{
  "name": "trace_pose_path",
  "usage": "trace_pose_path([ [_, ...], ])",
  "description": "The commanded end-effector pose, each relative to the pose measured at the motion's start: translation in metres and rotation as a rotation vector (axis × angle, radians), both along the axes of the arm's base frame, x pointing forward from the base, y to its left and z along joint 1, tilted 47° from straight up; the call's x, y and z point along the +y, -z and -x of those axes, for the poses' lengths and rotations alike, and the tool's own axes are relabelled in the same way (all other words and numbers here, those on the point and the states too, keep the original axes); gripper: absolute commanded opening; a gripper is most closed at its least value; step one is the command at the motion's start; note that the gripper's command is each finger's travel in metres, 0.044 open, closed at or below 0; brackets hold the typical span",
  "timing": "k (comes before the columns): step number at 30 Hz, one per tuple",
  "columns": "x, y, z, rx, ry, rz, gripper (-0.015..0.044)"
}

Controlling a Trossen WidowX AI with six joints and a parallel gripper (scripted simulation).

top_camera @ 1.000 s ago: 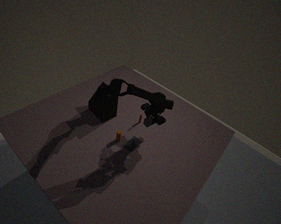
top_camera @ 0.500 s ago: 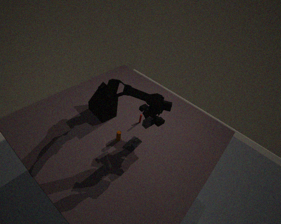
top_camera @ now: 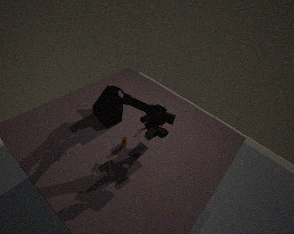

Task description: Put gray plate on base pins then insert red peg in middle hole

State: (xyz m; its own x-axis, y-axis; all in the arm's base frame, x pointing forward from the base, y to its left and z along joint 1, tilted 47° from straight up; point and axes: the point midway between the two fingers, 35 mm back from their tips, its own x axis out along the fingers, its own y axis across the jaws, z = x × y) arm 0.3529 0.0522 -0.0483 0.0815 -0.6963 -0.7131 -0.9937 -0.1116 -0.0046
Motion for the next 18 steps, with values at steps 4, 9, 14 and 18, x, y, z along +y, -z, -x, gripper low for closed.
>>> trace_pose_path([
  [4, -0.022, -0.007, -0.003, 0.021, -0.027, 0.008, 0.0],
  [9, -0.038, -0.012, -0.004, 0.037, -0.043, 0.013, 0.0],
  [14, -0.053, -0.017, -0.004, 0.053, -0.058, 0.02, 0.0],
  [18, -0.066, -0.02, -0.003, 0.065, -0.07, 0.026, 0.0],
])
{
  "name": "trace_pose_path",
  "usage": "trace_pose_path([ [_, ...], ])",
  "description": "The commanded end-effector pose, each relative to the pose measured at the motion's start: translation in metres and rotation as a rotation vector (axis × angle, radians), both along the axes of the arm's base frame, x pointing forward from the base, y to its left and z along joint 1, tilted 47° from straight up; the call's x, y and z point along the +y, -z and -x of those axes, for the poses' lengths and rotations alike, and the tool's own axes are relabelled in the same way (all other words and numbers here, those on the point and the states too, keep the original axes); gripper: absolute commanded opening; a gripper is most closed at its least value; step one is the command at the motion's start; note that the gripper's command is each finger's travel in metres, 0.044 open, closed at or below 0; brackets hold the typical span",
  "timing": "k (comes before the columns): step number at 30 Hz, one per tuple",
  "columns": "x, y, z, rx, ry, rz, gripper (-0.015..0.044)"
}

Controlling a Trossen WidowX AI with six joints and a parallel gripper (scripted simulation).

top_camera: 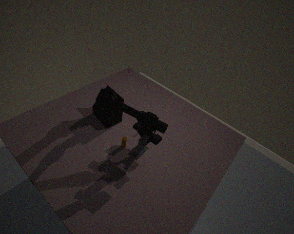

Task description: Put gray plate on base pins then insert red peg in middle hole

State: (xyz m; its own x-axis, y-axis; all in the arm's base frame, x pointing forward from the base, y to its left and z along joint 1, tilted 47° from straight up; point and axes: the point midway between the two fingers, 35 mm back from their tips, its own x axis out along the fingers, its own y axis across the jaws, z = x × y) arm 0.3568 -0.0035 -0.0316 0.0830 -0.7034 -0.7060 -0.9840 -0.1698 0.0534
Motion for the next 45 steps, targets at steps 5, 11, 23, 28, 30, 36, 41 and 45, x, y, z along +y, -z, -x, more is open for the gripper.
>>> trace_pose_path([
  [5, -0.026, -0.009, 0.002, 0.026, -0.026, 0.018, 0.0],
  [11, -0.04, -0.013, 0.004, 0.041, -0.038, 0.028, 0.0],
  [23, -0.04, -0.013, 0.004, 0.041, -0.038, 0.028, 0.0],
  [28, -0.04, -0.013, 0.004, 0.041, -0.038, 0.028, 0.0],
  [30, -0.04, -0.013, 0.004, 0.041, -0.038, 0.028, 0.0],
  [36, -0.041, -0.013, 0.004, 0.041, -0.038, 0.028, 0.0],
  [41, -0.049, -0.006, 0.003, 0.041, -0.038, 0.028, 0.0],
  [45, -0.052, -0.003, 0.003, 0.041, -0.038, 0.029, 0.0],
])
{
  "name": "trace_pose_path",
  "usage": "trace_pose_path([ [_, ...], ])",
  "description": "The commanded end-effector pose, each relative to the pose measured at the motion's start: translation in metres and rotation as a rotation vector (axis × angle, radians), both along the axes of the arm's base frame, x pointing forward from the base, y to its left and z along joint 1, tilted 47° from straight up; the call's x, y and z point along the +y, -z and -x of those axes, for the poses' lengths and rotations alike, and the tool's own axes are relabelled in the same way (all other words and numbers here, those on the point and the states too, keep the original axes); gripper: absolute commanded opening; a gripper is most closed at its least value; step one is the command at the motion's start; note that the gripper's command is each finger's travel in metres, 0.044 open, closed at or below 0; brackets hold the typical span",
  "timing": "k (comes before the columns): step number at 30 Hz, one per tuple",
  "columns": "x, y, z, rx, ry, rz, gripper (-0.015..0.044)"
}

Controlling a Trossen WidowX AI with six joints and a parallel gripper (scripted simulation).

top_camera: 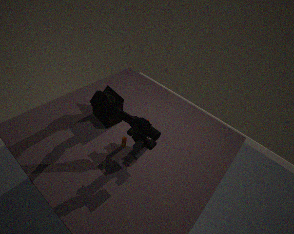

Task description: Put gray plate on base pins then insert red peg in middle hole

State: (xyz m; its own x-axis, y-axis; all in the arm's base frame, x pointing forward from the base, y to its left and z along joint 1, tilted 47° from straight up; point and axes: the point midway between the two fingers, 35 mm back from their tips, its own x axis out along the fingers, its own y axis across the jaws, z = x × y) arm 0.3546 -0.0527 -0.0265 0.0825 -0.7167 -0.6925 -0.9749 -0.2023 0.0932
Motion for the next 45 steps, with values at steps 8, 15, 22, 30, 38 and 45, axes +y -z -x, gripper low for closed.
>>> trace_pose_path([
  [8, -0.009, 0.008, 0.0, 0.005, -0.003, 0.006, 0.0],
  [15, -0.017, 0.016, -0.001, 0.005, -0.003, 0.006, 0.0],
  [22, -0.017, 0.017, -0.002, 0.002, -0.001, 0.002, 0.0],
  [30, -0.017, 0.017, -0.002, 0.002, -0.001, 0.002, 0.0105],
  [38, -0.017, 0.017, -0.002, 0.002, -0.001, 0.002, 0.0315],
  [45, -0.017, 0.017, -0.002, 0.002, -0.001, 0.002, 0.044],
])
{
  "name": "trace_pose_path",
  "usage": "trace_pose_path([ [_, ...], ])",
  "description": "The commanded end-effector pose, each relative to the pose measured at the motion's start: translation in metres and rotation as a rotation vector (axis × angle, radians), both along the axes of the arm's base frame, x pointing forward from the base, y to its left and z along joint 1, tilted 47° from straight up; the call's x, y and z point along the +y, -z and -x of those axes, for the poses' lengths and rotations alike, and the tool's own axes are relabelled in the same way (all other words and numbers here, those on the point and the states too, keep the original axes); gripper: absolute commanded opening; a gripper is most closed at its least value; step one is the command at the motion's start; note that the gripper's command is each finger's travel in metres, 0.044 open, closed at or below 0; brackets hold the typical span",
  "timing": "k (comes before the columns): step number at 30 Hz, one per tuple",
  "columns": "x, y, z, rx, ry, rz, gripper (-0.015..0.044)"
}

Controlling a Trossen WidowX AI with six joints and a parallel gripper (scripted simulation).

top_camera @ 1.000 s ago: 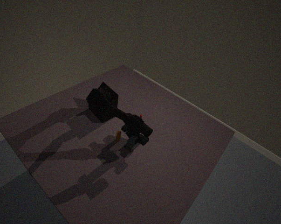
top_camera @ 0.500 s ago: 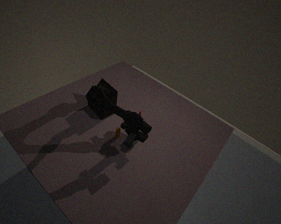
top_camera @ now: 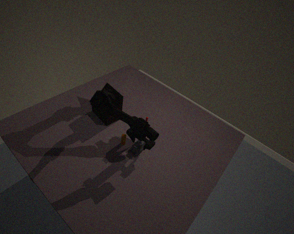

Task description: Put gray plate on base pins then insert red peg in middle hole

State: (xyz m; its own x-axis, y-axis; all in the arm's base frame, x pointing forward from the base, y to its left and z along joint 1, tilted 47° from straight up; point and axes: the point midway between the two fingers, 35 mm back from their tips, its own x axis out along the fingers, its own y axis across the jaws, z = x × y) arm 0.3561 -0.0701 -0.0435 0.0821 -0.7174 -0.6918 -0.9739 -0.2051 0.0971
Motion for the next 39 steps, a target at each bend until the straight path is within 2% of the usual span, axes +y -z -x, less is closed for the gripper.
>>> trace_pose_path([
  [1, 0.0, 0.0, 0.0, -0.002, 0.002, 0.0, 0.044],
  [4, 0.018, -0.015, -0.002, -0.001, 0.001, -0.005, 0.044],
  [10, 0.084, -0.078, 0.008, 0.001, 0.0, -0.002, 0.044],
  [19, 0.092, -0.076, 0.008, -0.036, 0.036, -0.008, 0.044],
  [36, 0.164, -0.004, 0.066, -0.979, 0.981, -0.148, 0.044],
  [39, 0.172, 0.006, 0.077, -1.08, 1.083, -0.157, 0.044],
])
